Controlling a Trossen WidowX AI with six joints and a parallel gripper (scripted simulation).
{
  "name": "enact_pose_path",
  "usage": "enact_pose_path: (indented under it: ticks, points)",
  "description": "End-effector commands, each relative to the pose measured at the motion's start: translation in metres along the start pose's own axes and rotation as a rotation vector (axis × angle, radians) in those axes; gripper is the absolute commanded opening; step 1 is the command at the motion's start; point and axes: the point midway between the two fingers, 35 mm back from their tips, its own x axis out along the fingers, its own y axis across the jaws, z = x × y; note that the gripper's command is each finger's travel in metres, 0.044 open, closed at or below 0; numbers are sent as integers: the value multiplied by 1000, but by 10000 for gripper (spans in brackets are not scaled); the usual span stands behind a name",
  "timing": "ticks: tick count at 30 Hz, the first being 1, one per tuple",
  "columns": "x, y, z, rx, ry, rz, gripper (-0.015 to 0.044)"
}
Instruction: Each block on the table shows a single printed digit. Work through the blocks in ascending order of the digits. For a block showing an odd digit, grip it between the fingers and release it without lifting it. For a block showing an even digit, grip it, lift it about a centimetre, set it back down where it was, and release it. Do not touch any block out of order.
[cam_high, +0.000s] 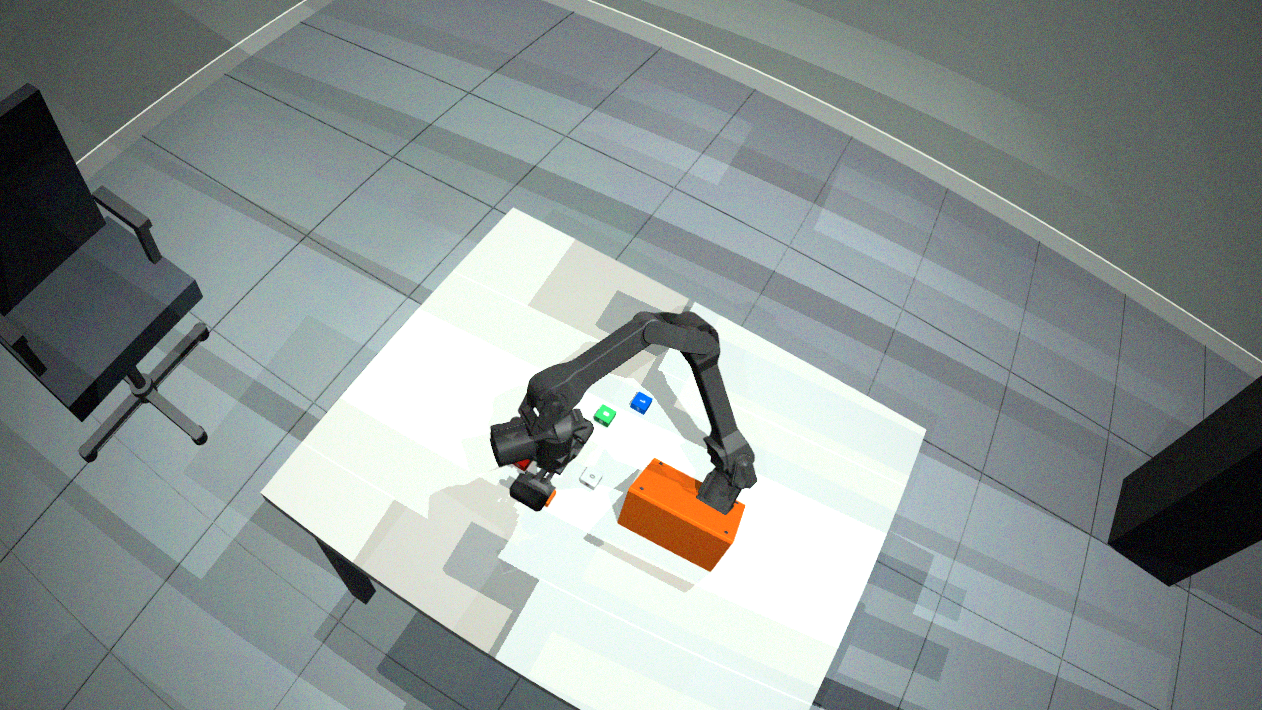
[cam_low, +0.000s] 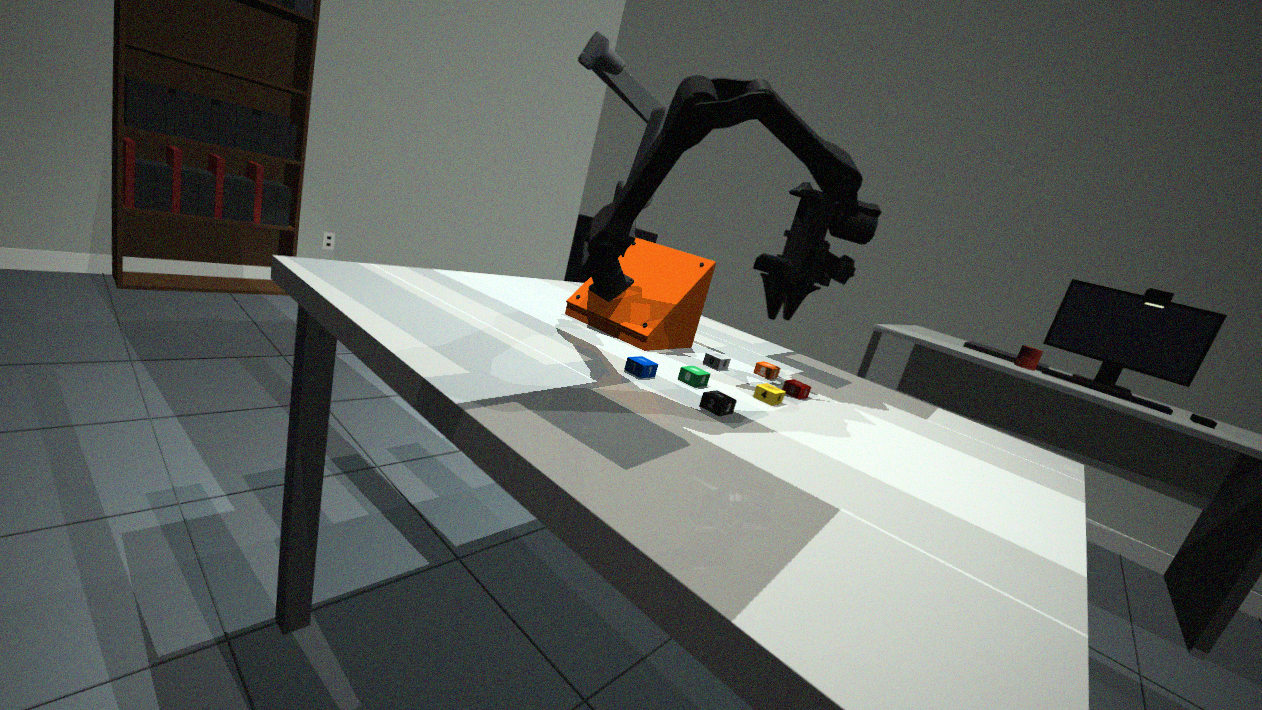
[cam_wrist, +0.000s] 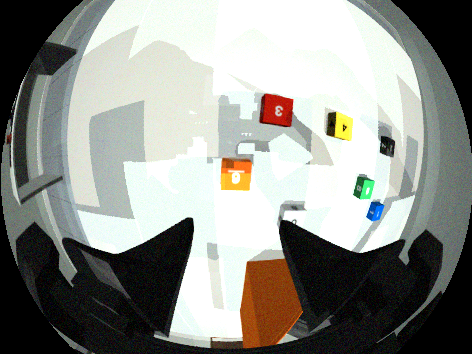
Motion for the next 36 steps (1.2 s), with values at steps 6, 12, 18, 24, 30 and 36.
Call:
enact_pose_path:
  ticks: [6, 12, 18, 24, 30, 36]
  points:
    - [-26, -3, -1, 12, -2, 10, 120]
    - [-26, -3, -1, 12, -2, 10, 120]
    - [-31, -81, 18, 7, -3, 21, 120]
    - [-27, -177, 16, 9, -3, 9, 120]
    - [-24, -211, 8, 10, -1, -2, 120]
    - [-13, -210, 10, 10, -1, 0, 172]
